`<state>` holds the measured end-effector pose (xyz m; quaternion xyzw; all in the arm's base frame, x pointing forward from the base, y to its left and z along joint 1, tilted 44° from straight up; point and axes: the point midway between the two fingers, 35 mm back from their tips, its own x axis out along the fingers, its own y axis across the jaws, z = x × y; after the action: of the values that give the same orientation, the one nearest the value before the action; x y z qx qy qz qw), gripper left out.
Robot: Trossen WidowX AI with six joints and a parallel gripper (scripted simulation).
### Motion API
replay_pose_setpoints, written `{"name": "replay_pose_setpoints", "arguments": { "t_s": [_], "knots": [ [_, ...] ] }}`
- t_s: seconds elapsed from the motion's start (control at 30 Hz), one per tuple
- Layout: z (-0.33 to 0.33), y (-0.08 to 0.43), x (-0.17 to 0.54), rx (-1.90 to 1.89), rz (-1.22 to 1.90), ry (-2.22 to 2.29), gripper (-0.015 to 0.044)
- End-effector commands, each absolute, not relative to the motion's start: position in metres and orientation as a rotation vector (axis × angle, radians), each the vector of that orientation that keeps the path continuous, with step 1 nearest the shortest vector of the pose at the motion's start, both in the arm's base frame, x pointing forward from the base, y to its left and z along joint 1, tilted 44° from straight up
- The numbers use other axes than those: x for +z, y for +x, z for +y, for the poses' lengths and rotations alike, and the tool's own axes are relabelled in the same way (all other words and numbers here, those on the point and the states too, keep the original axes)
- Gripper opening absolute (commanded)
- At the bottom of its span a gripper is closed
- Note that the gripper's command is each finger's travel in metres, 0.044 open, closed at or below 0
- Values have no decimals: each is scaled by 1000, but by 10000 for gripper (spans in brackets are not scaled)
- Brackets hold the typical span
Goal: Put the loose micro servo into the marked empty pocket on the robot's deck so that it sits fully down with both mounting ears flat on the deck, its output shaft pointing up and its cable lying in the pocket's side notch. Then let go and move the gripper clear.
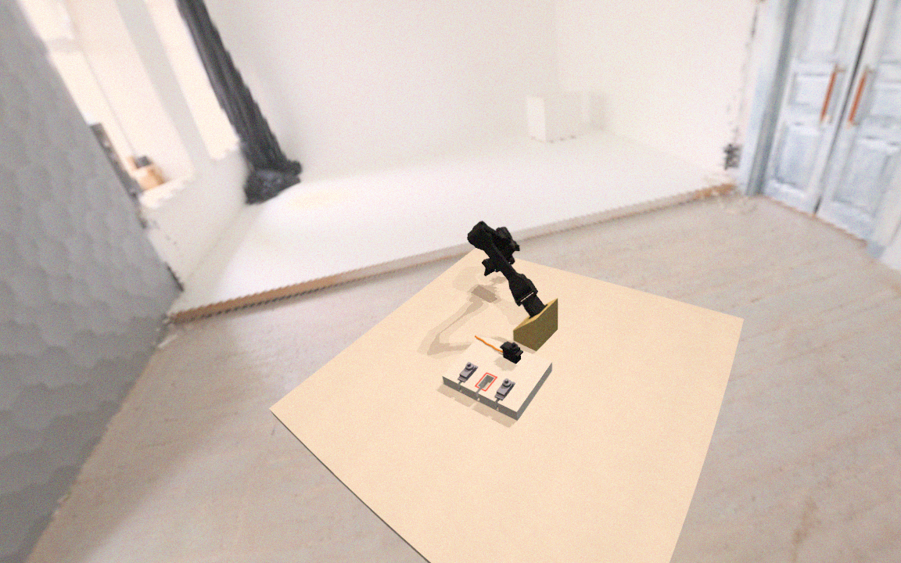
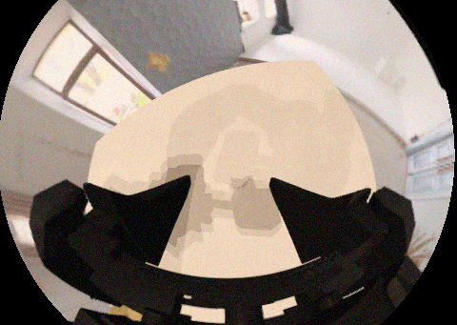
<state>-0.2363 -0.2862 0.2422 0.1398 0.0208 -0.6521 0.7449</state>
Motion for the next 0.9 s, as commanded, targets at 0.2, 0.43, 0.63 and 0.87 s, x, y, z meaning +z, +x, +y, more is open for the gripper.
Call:
{"name": "replay_pose_setpoints", "arguments": {
  "t_s": [0.2, 0.43, 0.63, 0.87],
  "knots": [
    [-292, -231, 243, -1414, 72, 283, 440],
    [-315, -203, 251, -1349, 110, 254, 440],
    [-338, -166, 262, -1269, 149, 215, 440],
    [-348, -132, 275, -1199, 163, 185, 440]
  ]
}}
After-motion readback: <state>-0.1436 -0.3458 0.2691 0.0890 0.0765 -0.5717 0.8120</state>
